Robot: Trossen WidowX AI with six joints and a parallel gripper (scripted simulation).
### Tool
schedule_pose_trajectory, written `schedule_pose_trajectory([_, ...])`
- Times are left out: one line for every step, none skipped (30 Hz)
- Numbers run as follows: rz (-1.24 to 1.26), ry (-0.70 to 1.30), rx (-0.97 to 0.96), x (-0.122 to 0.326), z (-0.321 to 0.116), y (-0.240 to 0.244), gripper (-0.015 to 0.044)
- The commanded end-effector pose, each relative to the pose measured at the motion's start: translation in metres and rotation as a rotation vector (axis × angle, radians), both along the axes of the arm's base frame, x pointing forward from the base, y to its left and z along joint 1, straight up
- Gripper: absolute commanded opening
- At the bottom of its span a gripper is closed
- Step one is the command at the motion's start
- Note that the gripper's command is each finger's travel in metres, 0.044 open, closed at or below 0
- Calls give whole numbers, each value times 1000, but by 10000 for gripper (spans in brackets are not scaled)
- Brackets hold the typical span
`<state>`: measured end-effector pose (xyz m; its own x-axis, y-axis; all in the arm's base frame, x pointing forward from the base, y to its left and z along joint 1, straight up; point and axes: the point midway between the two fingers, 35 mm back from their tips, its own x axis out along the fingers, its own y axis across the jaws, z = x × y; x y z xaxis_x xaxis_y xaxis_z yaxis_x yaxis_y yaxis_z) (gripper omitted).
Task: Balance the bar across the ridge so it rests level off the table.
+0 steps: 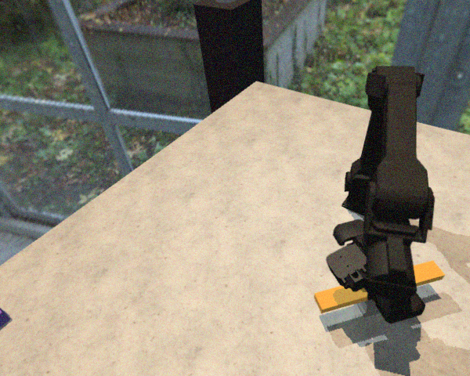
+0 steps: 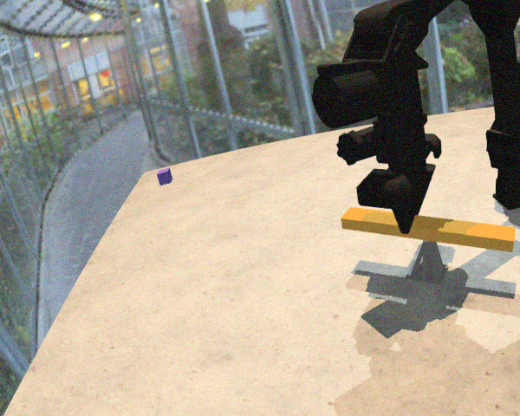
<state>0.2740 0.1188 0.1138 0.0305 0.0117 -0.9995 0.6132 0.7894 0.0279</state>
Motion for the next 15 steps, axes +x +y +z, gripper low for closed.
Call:
schedule_pose_trajectory([1,3,0,0,-1,0,0])
schedule_pose_trajectory([1,3,0,0,0,0,0])
schedule_pose_trajectory([1,3,0,0,0,0,0])
schedule_pose_trajectory([1,3,0,0,0,0,0])
schedule_pose_trajectory([1,3,0,0,0,0,0])
schedule_pose_trajectory([1,3,0,0,0,0,0])
schedule_pose_trajectory([1,3,0,0,0,0,0])
schedule_pose_trajectory([1,3,0,0,0,0,0])
schedule_pose_trajectory([1,3,0,0,0,0,0])
schedule_pose_trajectory([1,3,0,0,0,0,0])
schedule_pose_trajectory([1,3,0,0,0,0,0])
schedule_pose_trajectory([1,3,0,0,0,0,0])
schedule_pose_trajectory([1,3,0,0,0,0,0])
schedule_pose_trajectory([1,3,0,0,0,0,0])
schedule_pose_trajectory([-1,-1,1,0,0,0,0])
